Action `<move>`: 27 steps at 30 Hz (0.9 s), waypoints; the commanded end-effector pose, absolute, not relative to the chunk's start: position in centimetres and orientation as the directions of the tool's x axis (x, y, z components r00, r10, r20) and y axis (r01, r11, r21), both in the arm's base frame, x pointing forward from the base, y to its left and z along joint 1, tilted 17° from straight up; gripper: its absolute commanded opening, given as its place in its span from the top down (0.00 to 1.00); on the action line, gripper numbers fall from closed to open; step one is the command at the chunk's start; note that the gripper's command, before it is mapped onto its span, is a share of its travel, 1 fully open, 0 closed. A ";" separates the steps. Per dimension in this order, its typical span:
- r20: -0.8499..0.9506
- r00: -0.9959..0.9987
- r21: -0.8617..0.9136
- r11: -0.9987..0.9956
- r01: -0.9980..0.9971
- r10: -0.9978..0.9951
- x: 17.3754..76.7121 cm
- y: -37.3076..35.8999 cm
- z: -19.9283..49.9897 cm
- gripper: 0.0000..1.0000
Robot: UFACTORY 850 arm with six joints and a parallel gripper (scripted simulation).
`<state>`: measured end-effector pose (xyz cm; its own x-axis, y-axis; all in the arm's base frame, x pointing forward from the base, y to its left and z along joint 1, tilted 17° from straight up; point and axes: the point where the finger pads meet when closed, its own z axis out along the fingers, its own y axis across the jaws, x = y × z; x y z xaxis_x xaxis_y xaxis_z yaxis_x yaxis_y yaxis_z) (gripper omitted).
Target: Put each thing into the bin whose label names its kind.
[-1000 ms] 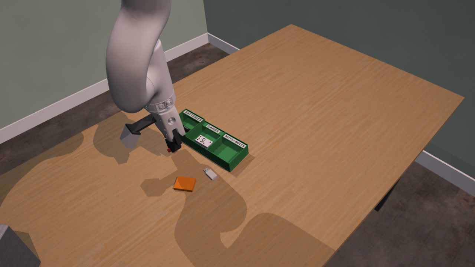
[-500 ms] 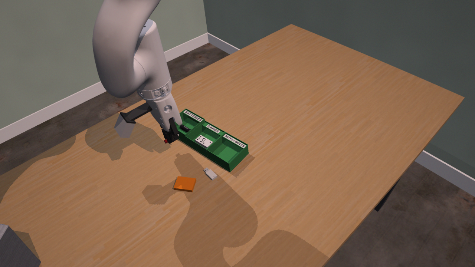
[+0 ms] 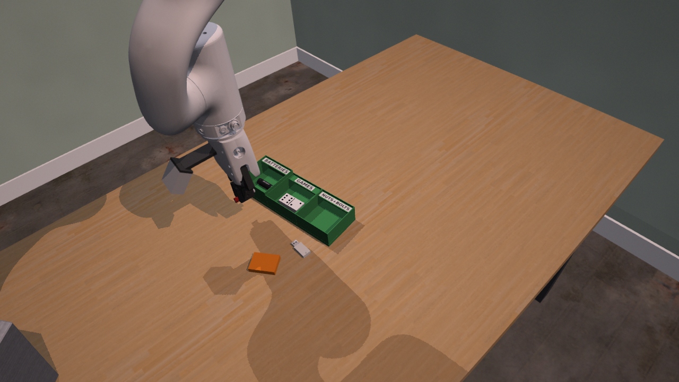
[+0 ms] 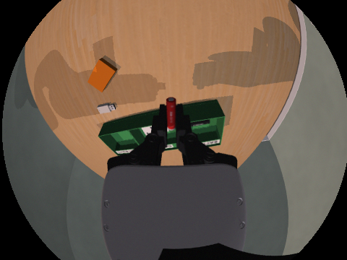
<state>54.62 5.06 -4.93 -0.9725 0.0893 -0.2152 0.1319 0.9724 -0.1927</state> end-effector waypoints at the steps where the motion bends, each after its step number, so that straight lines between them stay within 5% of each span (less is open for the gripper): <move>1: -0.234 -0.954 -0.170 0.959 0.228 0.186 55.9 5.9 -4.7 1.00; 12: -0.290 -0.797 -0.058 0.822 0.567 0.530 61.5 9.3 -4.4 1.00; 27: -0.283 -0.437 0.081 0.475 0.876 0.854 61.7 9.5 -4.4 1.00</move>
<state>61.59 9.41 -4.45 -0.5407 0.7899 -0.2894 0.8161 0.5760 0.0475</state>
